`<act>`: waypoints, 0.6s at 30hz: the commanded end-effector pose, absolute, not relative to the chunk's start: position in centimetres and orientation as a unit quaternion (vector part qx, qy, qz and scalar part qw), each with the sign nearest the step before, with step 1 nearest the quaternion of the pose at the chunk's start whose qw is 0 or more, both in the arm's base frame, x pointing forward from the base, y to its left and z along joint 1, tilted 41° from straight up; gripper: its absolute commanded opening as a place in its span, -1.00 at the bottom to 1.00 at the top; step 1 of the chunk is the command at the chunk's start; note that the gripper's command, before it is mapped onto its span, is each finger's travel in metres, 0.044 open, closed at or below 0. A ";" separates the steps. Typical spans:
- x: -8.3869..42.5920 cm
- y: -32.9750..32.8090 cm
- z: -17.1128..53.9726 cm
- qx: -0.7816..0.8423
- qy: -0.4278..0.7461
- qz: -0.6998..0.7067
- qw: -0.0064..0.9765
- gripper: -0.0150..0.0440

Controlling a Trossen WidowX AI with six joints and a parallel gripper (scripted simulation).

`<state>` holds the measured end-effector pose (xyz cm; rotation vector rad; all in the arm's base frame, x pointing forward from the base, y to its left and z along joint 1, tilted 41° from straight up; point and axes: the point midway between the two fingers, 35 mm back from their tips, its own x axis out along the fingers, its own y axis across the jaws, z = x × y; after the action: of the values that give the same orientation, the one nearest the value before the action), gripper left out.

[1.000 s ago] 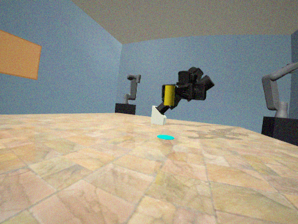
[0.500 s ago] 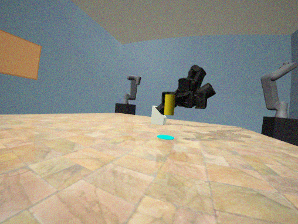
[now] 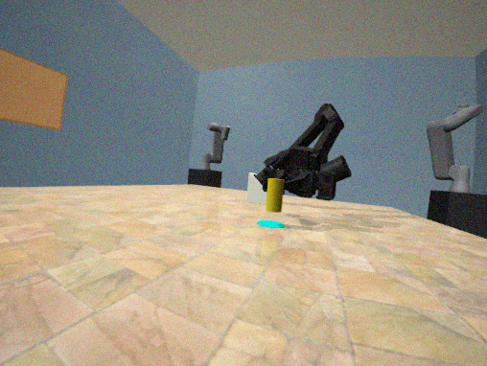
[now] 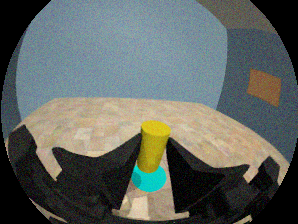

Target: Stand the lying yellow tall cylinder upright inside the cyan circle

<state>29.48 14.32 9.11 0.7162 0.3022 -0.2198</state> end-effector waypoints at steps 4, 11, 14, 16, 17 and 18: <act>29.1 14.6 8.0 0.346 0.147 -0.111 0.920 -0.14; 28.6 15.8 6.7 0.347 0.149 -0.107 0.920 -0.14; 28.6 15.8 6.7 0.347 0.149 -0.107 0.920 -0.14; 28.6 15.8 6.7 0.347 0.149 -0.107 0.920 -0.14; 28.6 15.8 6.7 0.347 0.149 -0.107 0.920 -0.14; 28.6 15.8 6.7 0.347 0.149 -0.107 0.920 -0.14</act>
<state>28.63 15.90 6.77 0.7092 0.3113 -0.2126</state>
